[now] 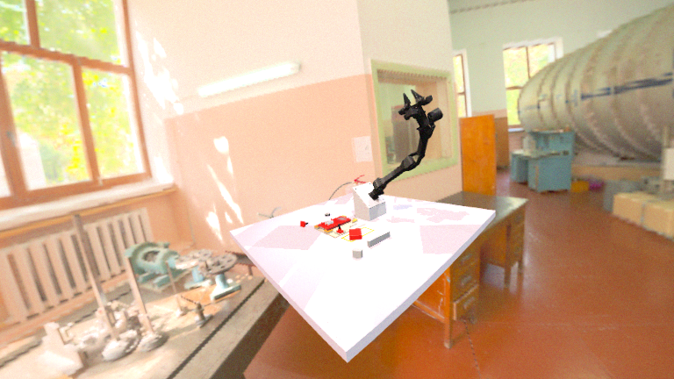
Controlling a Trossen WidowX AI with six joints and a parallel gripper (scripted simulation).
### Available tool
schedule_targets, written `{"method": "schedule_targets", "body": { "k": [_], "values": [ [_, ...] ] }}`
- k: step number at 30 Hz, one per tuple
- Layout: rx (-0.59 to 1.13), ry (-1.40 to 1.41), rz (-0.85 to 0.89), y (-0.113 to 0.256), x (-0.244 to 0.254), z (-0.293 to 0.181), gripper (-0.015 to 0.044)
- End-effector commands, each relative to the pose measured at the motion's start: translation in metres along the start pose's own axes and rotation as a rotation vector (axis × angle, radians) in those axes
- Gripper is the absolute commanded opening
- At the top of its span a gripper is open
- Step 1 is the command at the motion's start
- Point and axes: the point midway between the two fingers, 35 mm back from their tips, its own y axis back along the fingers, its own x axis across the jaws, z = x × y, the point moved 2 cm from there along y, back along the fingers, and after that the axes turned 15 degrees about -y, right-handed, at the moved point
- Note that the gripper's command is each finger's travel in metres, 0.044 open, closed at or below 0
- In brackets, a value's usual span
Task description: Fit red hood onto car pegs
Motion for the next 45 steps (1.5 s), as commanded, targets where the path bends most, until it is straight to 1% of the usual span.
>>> {"method": "schedule_targets", "body": {
  "k": [1,8,9,18,27,36,45],
  "values": [
    [-0.003,0.000,0.000,0.000,0.000,0.001,0.0247],
    [-0.132,-0.001,0.023,-0.006,0.018,0.031,0.0431],
    [-0.150,-0.007,0.032,-0.008,0.022,0.038,0.0440],
    [-0.389,-0.086,0.182,-0.025,0.081,0.120,0.0440],
    [-0.625,-0.186,0.405,-0.019,0.152,0.205,0.0440],
    [-0.823,-0.293,0.696,0.013,0.227,0.280,0.0440],
    [-0.960,-0.395,1.060,0.070,0.301,0.338,0.0440]
  ]
}}
